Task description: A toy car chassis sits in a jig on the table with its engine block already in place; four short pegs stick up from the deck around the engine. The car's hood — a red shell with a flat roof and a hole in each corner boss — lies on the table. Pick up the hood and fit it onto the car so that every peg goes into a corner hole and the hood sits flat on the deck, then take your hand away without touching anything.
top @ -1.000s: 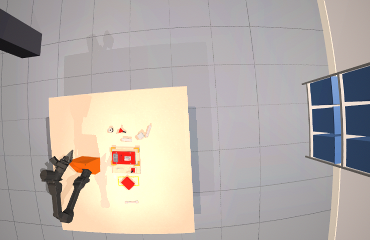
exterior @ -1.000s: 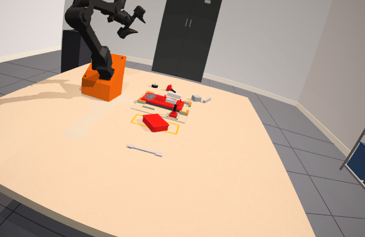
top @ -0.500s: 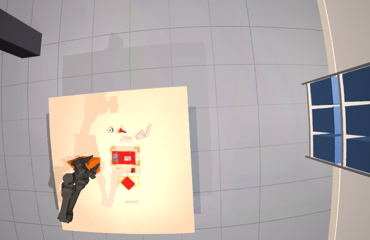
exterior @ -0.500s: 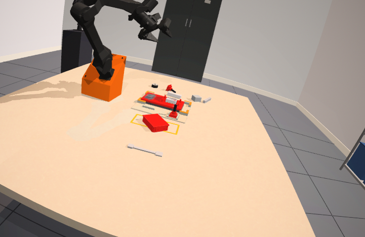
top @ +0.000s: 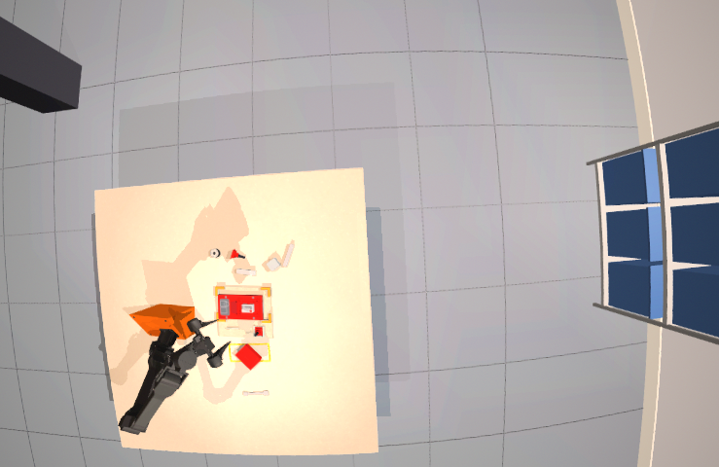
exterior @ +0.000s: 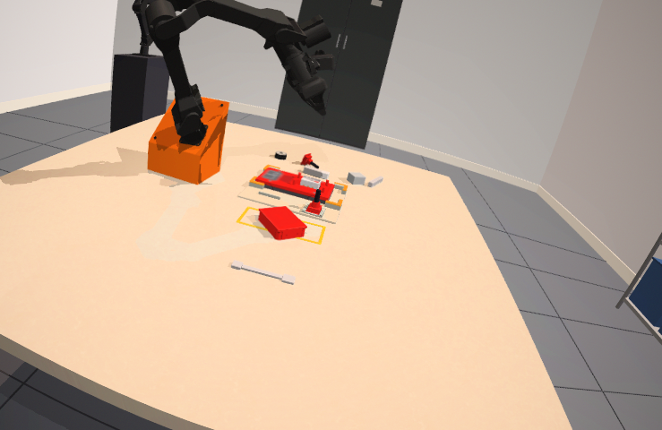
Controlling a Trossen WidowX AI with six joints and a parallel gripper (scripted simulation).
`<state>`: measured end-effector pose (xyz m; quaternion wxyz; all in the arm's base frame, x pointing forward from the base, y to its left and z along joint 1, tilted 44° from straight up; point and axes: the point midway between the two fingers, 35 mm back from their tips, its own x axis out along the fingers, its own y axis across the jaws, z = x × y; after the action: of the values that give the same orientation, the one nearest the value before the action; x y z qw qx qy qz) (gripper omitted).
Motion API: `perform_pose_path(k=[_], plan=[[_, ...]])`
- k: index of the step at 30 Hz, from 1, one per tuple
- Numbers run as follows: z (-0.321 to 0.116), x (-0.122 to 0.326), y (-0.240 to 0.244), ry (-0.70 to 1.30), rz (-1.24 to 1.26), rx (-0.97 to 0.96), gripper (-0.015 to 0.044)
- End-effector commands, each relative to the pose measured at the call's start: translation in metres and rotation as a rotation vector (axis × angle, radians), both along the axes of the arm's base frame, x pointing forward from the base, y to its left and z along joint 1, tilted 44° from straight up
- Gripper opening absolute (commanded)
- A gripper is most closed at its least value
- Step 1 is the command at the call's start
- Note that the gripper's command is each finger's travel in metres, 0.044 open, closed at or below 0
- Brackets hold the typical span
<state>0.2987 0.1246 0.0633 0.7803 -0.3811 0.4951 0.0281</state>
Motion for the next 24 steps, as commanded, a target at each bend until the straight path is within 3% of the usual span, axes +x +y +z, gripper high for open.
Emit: perform_pose_path(k=[1,9,16,24], plan=[[0.000,0.017,-0.047,-0.028,-0.266,0.015,0.0440],[0.009,0.030,-0.145,-0.142,-0.825,0.036,0.0440],[0.020,0.014,-0.231,-0.290,-1.304,0.015,0.0440],[0.020,0.011,-0.238,-0.306,-1.348,0.010,0.0440]])
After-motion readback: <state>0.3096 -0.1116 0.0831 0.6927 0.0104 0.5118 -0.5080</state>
